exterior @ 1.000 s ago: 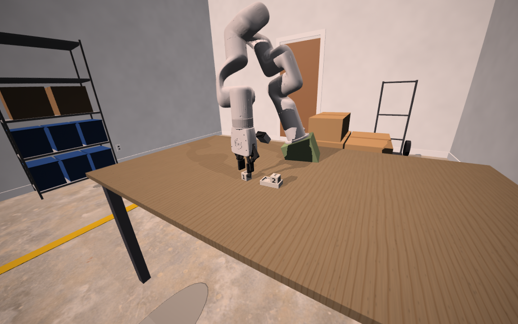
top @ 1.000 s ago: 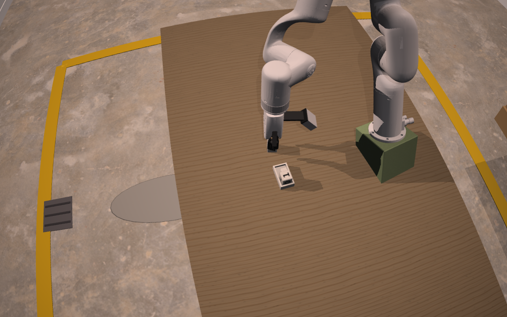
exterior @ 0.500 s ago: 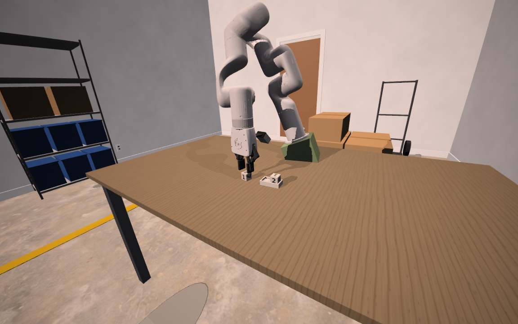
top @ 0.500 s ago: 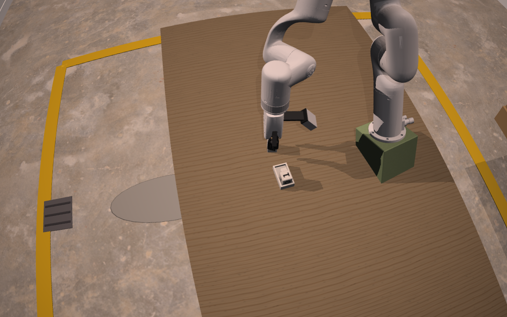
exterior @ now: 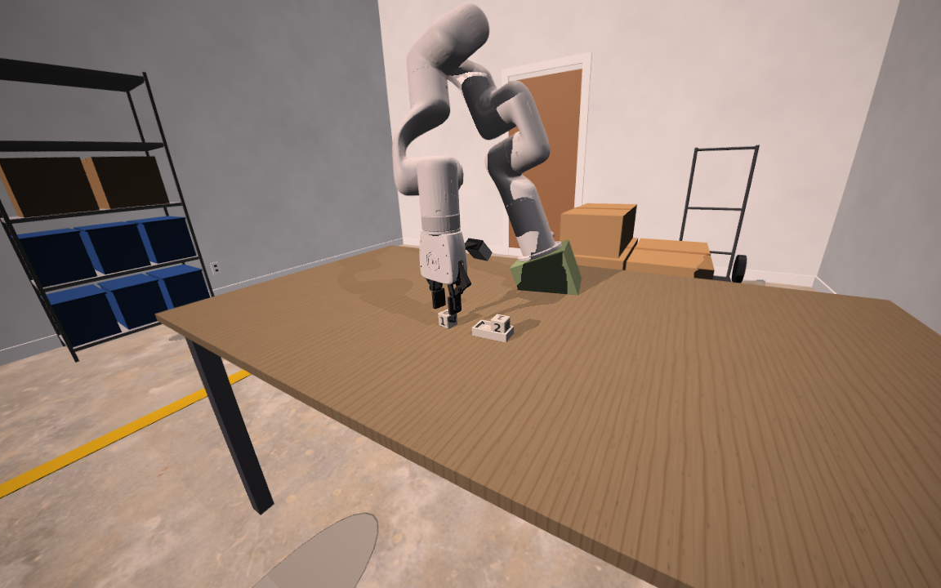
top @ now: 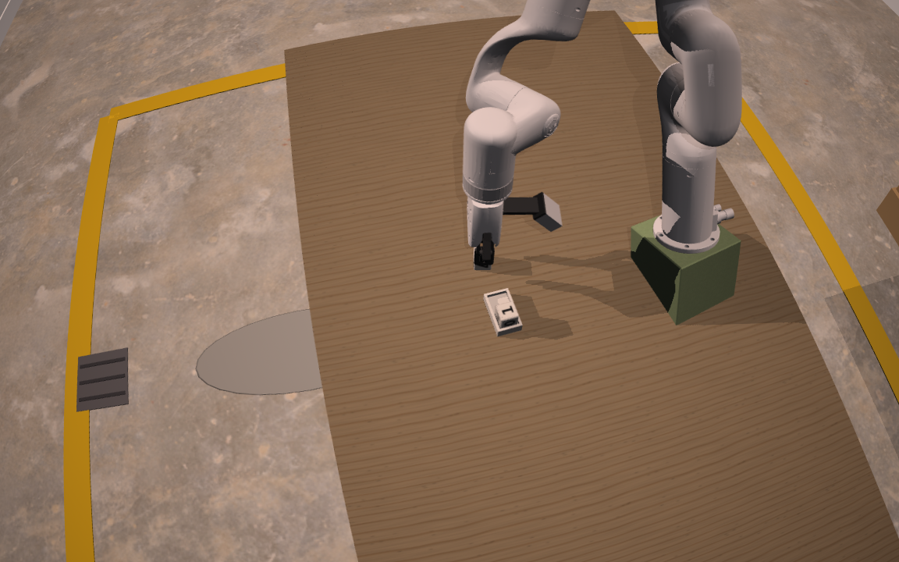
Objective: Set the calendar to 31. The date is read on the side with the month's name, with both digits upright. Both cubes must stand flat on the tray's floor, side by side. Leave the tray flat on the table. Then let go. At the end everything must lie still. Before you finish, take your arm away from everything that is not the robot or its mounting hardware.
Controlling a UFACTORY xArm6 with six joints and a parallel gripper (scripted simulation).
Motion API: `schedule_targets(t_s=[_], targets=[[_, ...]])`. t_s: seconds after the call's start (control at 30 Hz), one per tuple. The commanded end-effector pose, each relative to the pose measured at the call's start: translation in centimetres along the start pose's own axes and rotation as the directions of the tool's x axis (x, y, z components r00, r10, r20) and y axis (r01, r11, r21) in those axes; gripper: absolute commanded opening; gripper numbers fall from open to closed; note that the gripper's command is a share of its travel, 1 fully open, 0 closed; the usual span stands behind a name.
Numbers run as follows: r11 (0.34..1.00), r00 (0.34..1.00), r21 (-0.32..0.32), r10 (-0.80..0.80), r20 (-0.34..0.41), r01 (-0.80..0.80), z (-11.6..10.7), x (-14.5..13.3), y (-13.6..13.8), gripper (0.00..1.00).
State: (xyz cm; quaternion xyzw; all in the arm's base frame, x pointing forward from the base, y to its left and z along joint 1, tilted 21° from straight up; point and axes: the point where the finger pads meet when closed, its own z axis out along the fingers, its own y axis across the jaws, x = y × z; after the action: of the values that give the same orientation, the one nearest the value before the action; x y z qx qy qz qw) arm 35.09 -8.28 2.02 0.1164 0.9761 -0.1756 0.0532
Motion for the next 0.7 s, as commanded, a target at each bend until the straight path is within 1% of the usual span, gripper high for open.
schedule_targets(t_s=[0.0, 0.3, 0.67], targets=[[1.0, 1.0, -0.001, 0.0, 0.003, 0.0, 0.2, -0.1, 0.0, 0.47], [1.0, 1.0, -0.001, 0.0, 0.003, 0.0, 1.5, -0.1, 0.0, 0.47], [1.0, 1.0, -0.001, 0.0, 0.003, 0.0, 2.5, -0.1, 0.0, 0.47]])
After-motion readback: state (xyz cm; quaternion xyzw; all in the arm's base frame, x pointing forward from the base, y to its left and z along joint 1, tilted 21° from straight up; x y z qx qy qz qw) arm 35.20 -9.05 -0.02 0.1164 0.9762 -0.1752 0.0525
